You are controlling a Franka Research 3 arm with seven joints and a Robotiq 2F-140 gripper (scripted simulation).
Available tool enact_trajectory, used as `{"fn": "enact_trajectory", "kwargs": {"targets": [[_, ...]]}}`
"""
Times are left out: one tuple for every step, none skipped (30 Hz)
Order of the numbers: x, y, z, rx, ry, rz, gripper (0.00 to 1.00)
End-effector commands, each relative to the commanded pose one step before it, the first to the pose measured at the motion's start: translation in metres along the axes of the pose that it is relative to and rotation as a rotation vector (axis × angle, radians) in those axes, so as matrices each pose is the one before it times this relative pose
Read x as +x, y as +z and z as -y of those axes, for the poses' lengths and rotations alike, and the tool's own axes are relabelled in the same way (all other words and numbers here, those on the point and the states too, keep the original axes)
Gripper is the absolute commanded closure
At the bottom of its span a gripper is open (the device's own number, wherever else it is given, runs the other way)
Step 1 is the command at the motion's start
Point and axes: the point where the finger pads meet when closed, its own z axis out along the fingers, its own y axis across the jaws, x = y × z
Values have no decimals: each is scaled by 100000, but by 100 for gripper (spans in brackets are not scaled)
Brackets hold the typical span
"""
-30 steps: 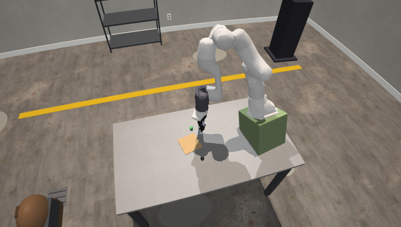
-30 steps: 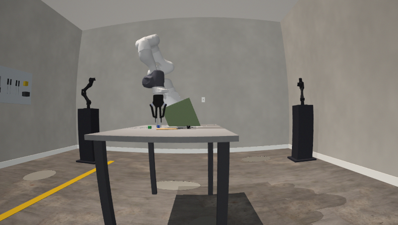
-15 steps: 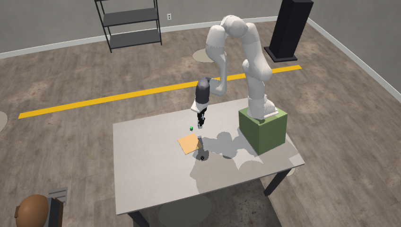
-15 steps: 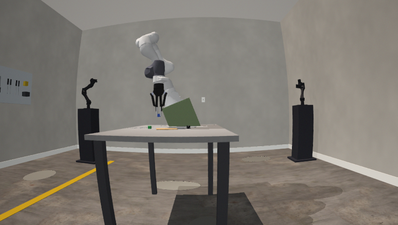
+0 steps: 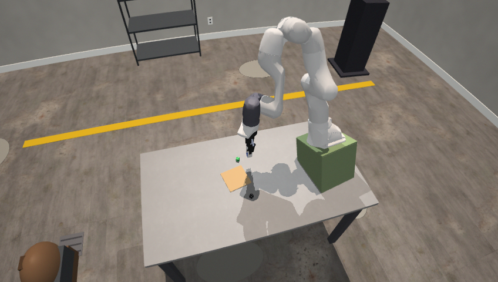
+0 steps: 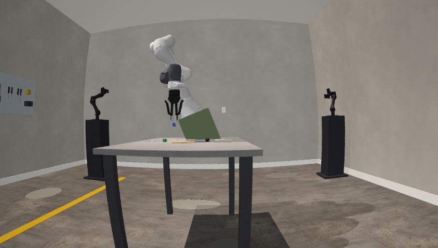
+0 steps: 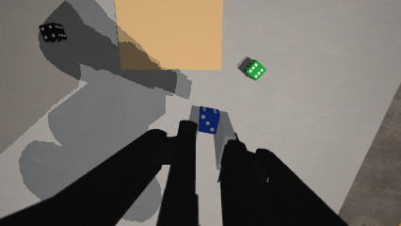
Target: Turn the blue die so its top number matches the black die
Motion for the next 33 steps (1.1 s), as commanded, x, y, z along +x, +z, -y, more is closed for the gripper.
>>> {"fn": "enact_trajectory", "kwargs": {"targets": [[-140,0,-62,-272,-1971,532,91],[55,2,3,-50,1330,-8,91],[86,3,6,-77,2082,-14,91],[121,4,12,-106,2943,-22,91],[159,5,22,-136,3886,-34,91],[198,7,39,-164,4885,-49,91],[235,8,63,-188,5914,-67,91],[72,3,25,-56,1847,-23,91],[65,2,24,-50,1675,-21,91],[61,2,24,-47,1608,-21,91],[0,0,0,0,0,0,91],[0,0,0,0,0,0,91],[69,3,29,-52,1822,-24,91],[154,6,70,-114,4114,-57,91],[62,2,32,-45,1691,-24,91],[62,2,34,-45,1732,-26,91],[16,1,9,-11,442,-7,91],[99,4,58,-70,2804,-42,91],[57,2,36,-40,1638,-25,91],[60,2,40,-42,1769,-28,91],[56,2,40,-39,1682,-27,91],[36,2,26,-24,1078,-17,91],[71,3,54,-47,2169,-35,91],[58,3,47,-38,1816,-29,91],[52,2,44,-34,1668,-27,91],[53,2,47,-34,1732,-28,91],[51,2,47,-33,1701,-28,91],[0,0,0,0,0,0,91],[0,0,0,0,0,0,91],[24,1,24,-16,831,-14,91],[146,7,147,-90,5060,-84,91],[46,2,52,-28,1703,-28,91],[46,2,55,-28,1764,-30,91]]}}
